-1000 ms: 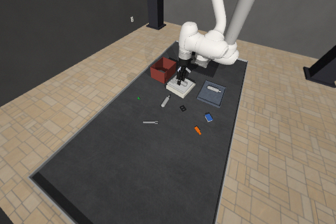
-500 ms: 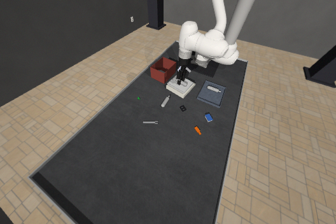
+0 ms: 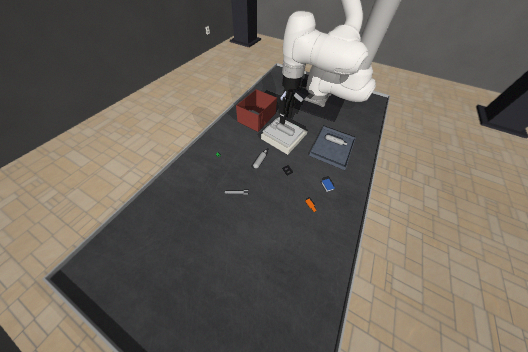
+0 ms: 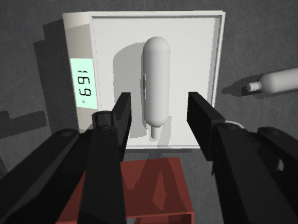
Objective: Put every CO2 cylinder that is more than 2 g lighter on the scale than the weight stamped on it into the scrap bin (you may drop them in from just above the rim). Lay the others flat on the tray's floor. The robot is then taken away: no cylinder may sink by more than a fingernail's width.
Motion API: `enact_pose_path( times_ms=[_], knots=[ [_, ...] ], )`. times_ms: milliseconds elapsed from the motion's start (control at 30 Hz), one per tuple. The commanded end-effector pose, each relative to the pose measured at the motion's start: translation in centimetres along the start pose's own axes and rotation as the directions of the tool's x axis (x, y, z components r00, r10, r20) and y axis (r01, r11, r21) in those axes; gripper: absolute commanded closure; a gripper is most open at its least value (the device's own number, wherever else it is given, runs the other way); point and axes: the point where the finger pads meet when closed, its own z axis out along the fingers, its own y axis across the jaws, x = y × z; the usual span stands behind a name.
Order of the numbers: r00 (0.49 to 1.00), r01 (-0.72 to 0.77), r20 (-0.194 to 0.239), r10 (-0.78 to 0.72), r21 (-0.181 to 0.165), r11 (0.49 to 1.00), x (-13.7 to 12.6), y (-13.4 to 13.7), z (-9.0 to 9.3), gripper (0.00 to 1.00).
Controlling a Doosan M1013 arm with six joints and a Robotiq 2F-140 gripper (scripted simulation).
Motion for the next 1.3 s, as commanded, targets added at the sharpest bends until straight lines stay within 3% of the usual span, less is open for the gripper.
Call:
enact_pose_path(
  times_ms=[0, 233, 433, 633, 700, 900, 1133, 1200, 1233, 1267],
  knots=[
    [1.0, 0.0, 0.0, 0.0, 0.0, 1.0, 0.0, 0.0, -2.0, 0.6],
    [1.0, 0.0, 0.0, 0.0, 0.0, 1.0, 0.0, 0.0, -3.6, 0.6],
    [1.0, 0.005, 0.0, -0.005, 0.0, 1.0, 0.0, 0.0, -3.8, 0.6],
    [0.994, 0.109, 0.0, -0.109, 0.0, 0.994, 0.0, -0.6, -4.4, 0.6],
    [0.974, 0.225, 0.0, -0.225, 0.0, 0.974, 0.0, -1.3, -5.1, 0.6],
    [0.82, 0.572, 0.005, -0.572, 0.002, 0.82, 0.1, -4.8, -8.0, 0.6],
    [0.547, 0.837, 0.017, -0.837, 0.013, 0.548, 0.1, -8.9, -10.9, 0.6],
    [0.547, 0.837, 0.017, -0.837, 0.013, 0.548, 0.1, -8.9, -10.9, 0.6],
    [0.408, 0.913, 0.016, -0.913, 0.016, 0.408, 0.1, -9.3, -11.2, 0.6],
    [0.369, 0.929, 0.016, -0.929, 0.017, 0.369, 0.1, -9.5, -11.3, 0.6]
  ],
)
